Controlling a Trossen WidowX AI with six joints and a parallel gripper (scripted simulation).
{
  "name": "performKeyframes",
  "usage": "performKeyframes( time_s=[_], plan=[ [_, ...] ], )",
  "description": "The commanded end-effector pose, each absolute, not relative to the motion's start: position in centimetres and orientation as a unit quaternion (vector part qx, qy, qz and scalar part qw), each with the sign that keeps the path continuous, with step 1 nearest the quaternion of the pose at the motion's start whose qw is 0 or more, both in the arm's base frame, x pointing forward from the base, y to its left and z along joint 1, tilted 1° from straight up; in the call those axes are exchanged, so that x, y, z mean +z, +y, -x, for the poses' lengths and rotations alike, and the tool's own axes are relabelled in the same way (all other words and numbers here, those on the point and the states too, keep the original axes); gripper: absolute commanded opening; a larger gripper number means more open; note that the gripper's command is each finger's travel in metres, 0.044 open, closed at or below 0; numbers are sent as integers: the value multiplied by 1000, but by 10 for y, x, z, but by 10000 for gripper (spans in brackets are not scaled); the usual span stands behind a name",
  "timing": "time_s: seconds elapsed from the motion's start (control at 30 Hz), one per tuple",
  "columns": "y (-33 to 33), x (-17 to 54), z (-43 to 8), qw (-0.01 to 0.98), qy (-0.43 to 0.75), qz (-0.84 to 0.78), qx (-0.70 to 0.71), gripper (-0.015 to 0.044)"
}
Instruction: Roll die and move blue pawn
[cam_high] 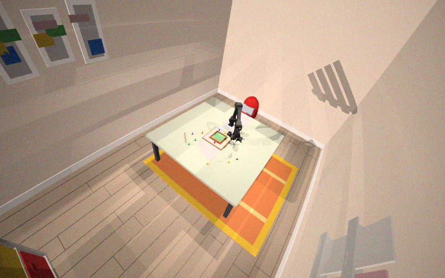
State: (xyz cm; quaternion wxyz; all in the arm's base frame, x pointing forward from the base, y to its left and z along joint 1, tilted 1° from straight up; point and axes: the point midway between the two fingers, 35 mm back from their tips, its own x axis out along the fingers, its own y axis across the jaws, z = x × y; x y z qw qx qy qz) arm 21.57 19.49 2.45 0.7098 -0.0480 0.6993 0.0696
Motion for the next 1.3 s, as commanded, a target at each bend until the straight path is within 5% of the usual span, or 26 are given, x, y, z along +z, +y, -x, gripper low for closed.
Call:
performKeyframes(
  time_s=[0.0,0.63,0.87,1.1,1.27],
  plan=[
    [195,17,-215,707,702,50,71,275],
    [195,-11,-215,706,702,50,71,275],
    [195,-11,-215,706,702,50,71,91],
    [195,-10,-215,706,702,50,71,5],
    [198,20,-218,707,702,50,71,0]
  ],
)
